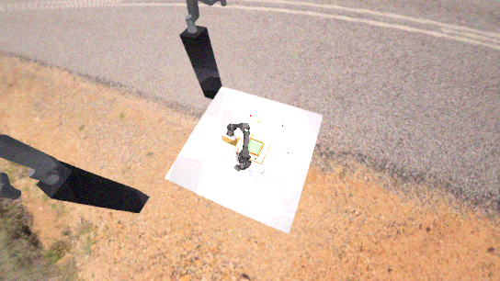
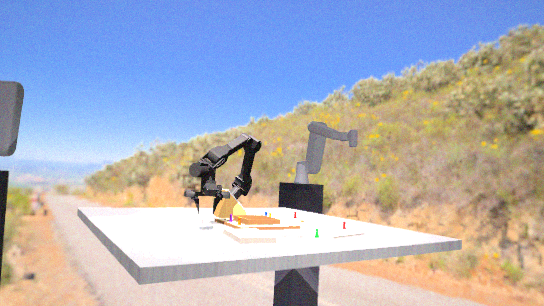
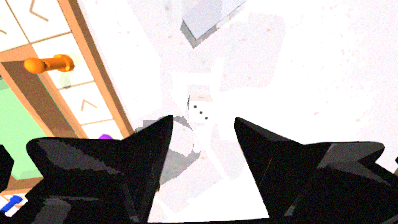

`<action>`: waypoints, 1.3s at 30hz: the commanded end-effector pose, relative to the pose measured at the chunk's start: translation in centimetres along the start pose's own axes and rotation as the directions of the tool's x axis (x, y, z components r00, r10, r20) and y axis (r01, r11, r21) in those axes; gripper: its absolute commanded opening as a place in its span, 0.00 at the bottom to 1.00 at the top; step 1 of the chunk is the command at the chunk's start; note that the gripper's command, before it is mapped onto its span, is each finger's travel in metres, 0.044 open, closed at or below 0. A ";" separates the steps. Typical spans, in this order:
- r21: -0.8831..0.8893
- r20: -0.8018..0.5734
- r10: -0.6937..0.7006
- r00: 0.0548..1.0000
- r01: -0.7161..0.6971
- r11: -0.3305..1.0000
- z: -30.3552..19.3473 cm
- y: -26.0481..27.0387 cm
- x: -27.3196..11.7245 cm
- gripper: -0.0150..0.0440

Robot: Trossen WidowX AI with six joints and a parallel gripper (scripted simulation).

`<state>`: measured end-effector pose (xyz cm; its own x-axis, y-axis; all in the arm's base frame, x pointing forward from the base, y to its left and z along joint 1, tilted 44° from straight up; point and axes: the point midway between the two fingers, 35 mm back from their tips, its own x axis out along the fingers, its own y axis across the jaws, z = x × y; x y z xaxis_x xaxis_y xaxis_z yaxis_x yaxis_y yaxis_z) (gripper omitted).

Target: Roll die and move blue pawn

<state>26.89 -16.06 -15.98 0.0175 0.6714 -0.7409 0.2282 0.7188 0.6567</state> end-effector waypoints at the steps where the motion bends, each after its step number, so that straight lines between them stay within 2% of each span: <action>1: 0.009 0.000 0.009 1.000 -0.009 1.000 -0.2 0.0 0.6 0.72; 22: 0.009 0.000 0.010 1.000 -0.010 1.000 -0.2 0.2 3.7 0.72; 28: 0.009 0.000 0.010 1.000 -0.010 1.000 -0.2 0.2 3.7 0.45; 36: 0.009 0.000 0.010 1.000 -0.010 1.000 -0.2 0.2 3.7 0.36; 39: 0.009 0.000 0.010 1.000 -0.010 1.000 -0.1 0.1 3.3 0.25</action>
<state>26.78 -13.49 -18.58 0.0171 0.6759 -0.7368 0.2323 0.7140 0.6604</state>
